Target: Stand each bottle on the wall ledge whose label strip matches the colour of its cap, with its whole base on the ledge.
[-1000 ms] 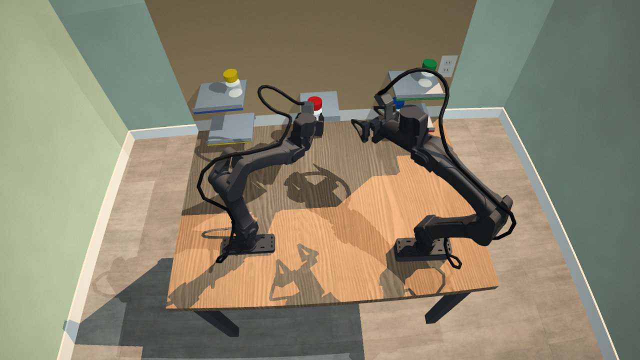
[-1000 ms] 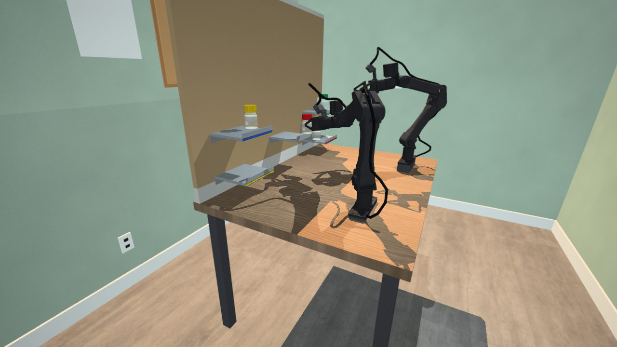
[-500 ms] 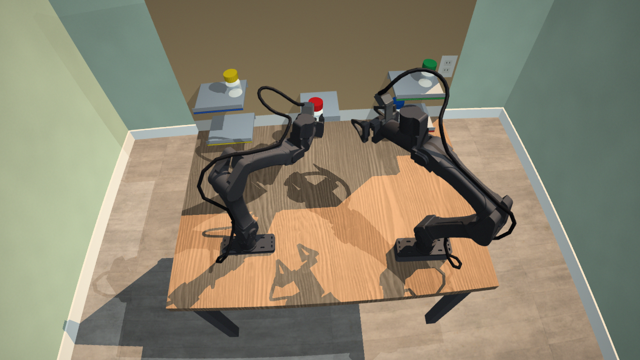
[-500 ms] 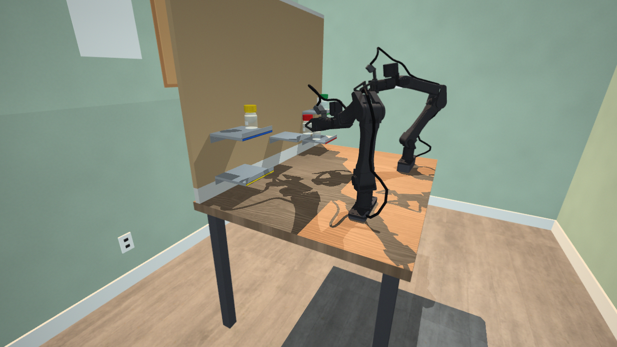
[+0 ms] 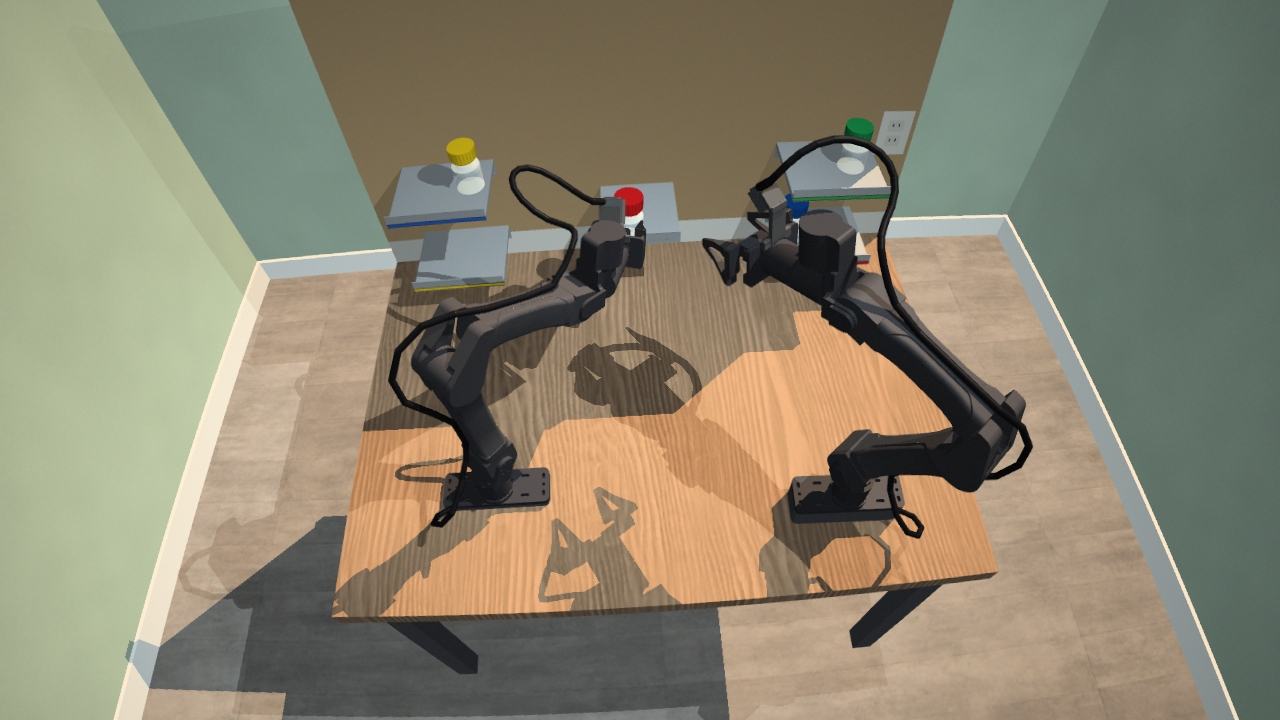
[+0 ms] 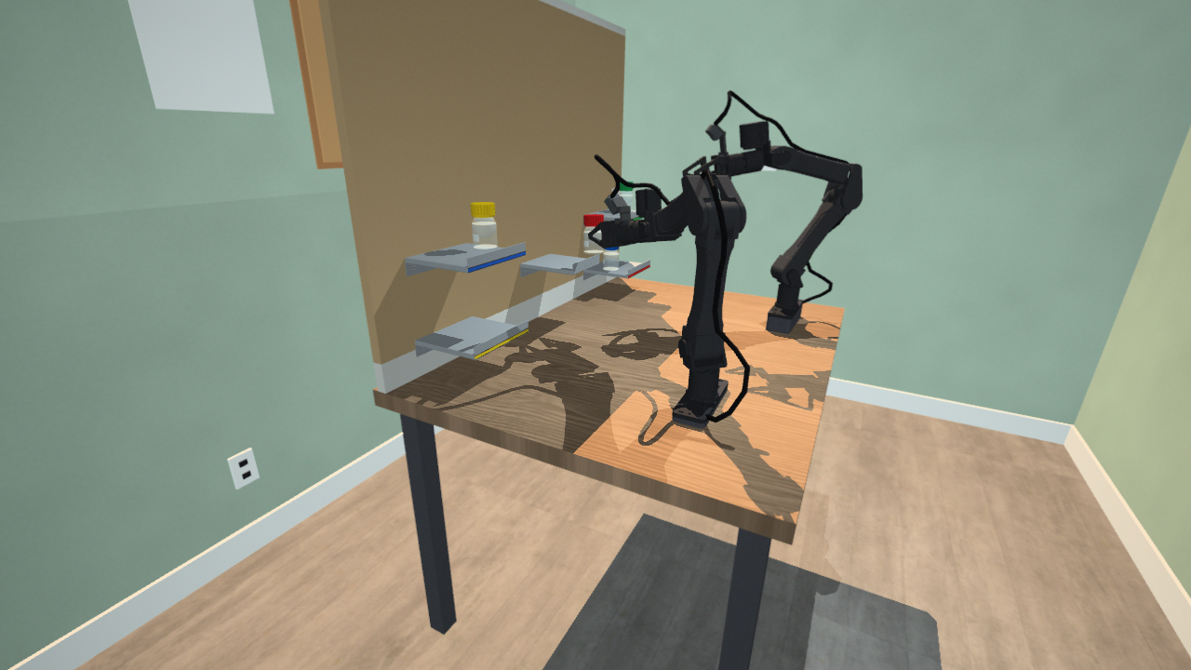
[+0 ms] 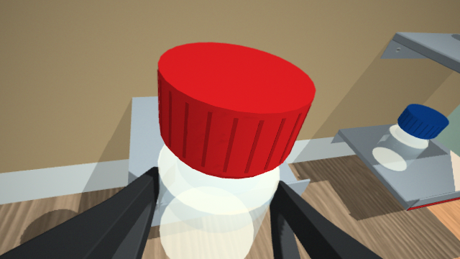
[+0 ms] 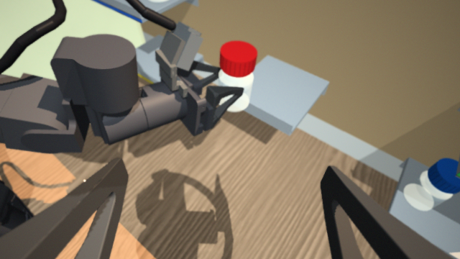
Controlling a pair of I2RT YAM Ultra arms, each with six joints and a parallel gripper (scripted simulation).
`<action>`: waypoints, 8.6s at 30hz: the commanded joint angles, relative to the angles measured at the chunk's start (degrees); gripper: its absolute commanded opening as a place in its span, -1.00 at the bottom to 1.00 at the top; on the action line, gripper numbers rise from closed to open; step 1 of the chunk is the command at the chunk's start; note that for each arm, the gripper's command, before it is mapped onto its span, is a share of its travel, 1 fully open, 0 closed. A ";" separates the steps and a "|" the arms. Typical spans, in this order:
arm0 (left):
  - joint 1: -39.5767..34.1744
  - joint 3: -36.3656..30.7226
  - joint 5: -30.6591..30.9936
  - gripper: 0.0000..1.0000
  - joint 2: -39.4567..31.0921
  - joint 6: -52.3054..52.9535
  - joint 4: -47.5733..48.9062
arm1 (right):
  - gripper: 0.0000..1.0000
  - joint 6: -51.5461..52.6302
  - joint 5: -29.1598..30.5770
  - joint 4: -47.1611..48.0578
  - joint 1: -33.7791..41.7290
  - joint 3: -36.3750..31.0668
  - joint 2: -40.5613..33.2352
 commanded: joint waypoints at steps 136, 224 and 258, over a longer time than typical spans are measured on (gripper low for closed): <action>3.46 0.86 3.18 0.74 12.89 0.04 21.51 | 1.00 0.06 -0.29 -0.60 -0.16 0.26 -0.75; 68.67 -24.57 46.24 1.00 -37.73 16.24 -7.17 | 0.62 -2.77 23.35 69.61 1.97 0.47 55.91; 75.36 -28.89 49.19 1.00 -36.90 17.28 -5.58 | 0.62 -2.93 21.24 65.52 -1.00 14.07 68.84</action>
